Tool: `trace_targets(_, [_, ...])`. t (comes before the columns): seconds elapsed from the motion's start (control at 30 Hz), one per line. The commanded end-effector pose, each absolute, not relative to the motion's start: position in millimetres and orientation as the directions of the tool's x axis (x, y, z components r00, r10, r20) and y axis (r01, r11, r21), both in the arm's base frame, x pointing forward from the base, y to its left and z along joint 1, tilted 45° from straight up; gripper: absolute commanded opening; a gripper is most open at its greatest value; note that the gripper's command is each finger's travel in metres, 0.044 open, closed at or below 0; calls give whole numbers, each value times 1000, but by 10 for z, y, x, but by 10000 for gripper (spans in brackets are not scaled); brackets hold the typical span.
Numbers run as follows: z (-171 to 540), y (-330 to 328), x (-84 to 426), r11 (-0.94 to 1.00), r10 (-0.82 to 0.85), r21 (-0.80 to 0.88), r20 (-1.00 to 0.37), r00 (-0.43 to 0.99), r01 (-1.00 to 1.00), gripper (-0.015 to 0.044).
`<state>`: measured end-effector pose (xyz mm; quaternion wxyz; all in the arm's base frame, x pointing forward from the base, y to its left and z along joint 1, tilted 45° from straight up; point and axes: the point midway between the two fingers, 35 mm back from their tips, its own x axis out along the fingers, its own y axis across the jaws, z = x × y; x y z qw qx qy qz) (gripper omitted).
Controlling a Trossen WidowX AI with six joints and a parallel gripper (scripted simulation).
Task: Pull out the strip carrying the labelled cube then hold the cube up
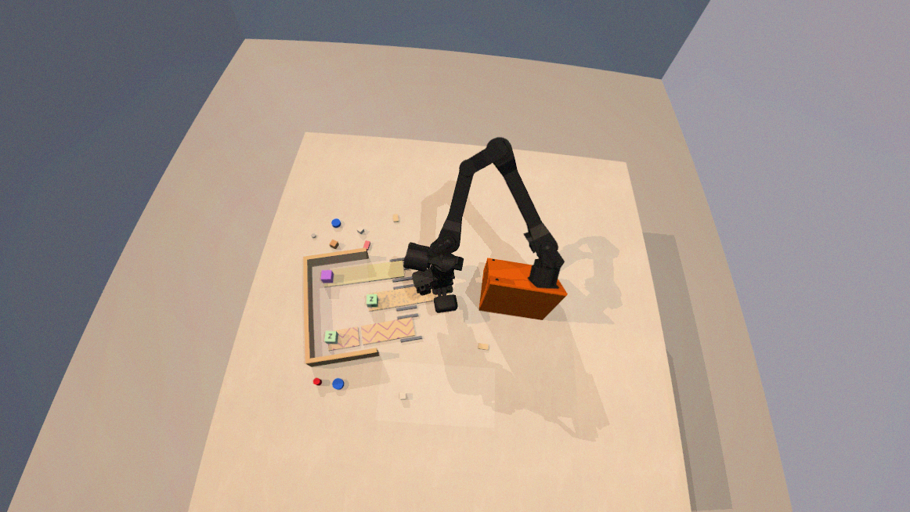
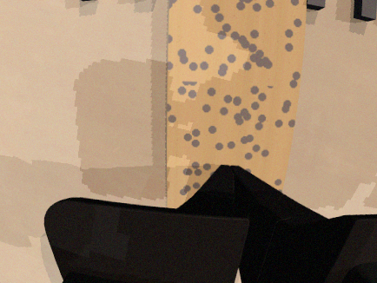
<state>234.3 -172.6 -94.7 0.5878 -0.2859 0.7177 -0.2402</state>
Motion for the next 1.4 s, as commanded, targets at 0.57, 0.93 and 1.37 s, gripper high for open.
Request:
trace_targets(0.57, [-905, -1756, 1952, 725, -688, -677, -703, -178, -131, 0])
trace_targets(0.93, [-886, -1754, 1863, 725, -688, -676, -703, -179, -131, 0])
trace_targets(1.37, [-886, -1754, 1863, 725, -688, -676, -703, -179, -131, 0])
